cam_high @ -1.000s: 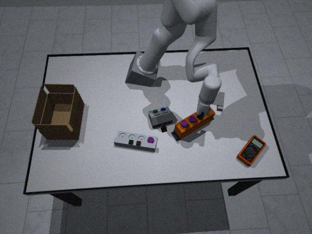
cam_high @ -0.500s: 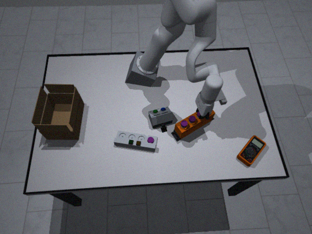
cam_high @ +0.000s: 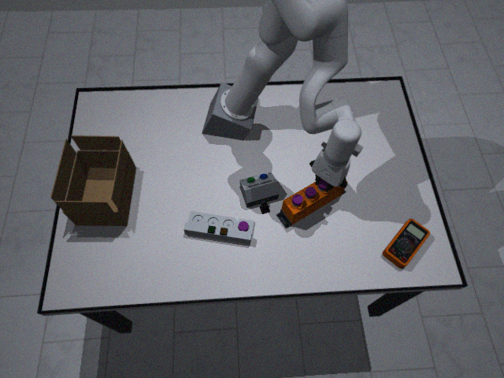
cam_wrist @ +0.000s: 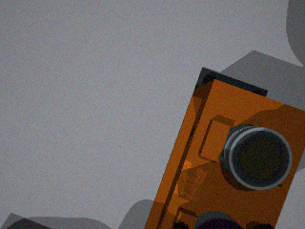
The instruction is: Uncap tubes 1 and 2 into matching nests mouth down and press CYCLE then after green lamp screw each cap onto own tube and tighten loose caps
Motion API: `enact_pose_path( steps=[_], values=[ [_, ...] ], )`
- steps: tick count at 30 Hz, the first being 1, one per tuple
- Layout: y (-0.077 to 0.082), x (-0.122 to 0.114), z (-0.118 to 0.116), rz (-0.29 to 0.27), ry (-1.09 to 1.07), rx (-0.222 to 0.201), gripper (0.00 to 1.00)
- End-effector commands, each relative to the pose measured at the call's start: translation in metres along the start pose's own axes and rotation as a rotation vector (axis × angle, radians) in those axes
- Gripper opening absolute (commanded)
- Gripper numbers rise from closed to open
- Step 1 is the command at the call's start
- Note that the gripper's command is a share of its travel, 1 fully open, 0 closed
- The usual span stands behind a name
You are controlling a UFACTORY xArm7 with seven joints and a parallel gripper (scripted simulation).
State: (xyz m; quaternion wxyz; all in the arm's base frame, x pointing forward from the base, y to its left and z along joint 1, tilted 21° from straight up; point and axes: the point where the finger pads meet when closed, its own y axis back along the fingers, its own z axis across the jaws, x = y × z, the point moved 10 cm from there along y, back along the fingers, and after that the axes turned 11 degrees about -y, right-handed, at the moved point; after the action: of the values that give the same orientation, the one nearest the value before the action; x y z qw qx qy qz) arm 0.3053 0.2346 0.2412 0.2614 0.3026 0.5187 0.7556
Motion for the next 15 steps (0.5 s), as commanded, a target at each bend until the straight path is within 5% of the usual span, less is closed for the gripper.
enact_pose_path(
  steps=[1, 13, 14, 15],
  values=[
    [0.001, -0.0047, 0.0003, 0.039, 0.275, -0.014, 0.0],
    [0.001, -0.005, 0.0003, 0.041, 0.449, -0.018, 0.0],
    [0.001, -0.005, 0.0003, 0.041, 0.449, -0.018, 0.46],
    [0.001, -0.005, 0.0003, 0.041, 0.449, -0.018, 0.46]
  ],
)
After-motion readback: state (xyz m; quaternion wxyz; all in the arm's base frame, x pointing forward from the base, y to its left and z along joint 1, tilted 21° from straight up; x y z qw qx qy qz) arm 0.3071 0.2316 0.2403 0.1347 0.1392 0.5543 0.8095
